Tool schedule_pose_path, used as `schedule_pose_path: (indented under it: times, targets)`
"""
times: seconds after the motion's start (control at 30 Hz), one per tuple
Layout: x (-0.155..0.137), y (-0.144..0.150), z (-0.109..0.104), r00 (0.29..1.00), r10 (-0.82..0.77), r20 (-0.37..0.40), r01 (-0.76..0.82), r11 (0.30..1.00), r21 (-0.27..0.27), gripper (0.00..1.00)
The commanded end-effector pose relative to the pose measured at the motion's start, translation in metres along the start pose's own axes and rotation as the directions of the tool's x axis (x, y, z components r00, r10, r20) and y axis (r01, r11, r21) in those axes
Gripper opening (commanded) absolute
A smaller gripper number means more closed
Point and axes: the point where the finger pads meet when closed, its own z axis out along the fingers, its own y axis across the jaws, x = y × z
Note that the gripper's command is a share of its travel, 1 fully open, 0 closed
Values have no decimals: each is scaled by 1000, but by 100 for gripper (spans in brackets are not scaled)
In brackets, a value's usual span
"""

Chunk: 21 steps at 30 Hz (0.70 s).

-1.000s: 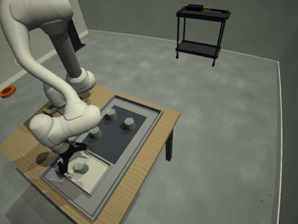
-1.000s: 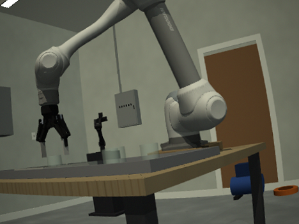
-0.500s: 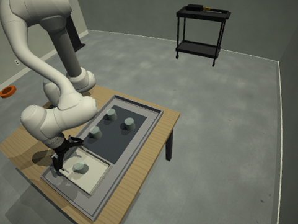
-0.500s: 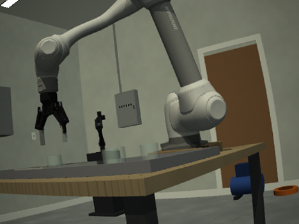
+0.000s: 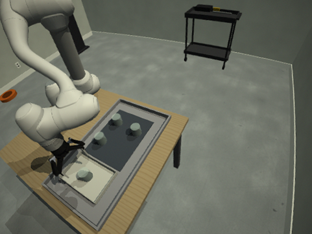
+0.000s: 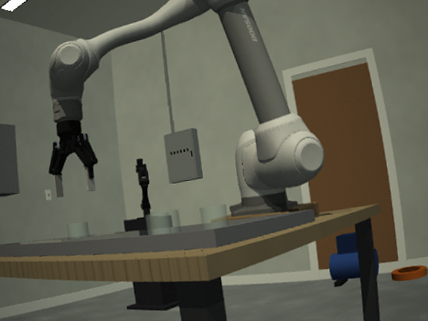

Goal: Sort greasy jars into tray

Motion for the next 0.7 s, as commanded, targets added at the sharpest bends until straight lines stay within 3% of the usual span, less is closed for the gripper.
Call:
schedule_pose_path:
  times: [0.0,0.27,0.6,0.67]
  targets:
    - [0,0,0,1000,0,0,0,1000,0,100]
    - [0,0,0,1000,0,0,0,1000,0,100]
    - [-19,81,0,1000,0,0,0,1000,0,100]
    - [-19,81,0,1000,0,0,0,1000,0,100]
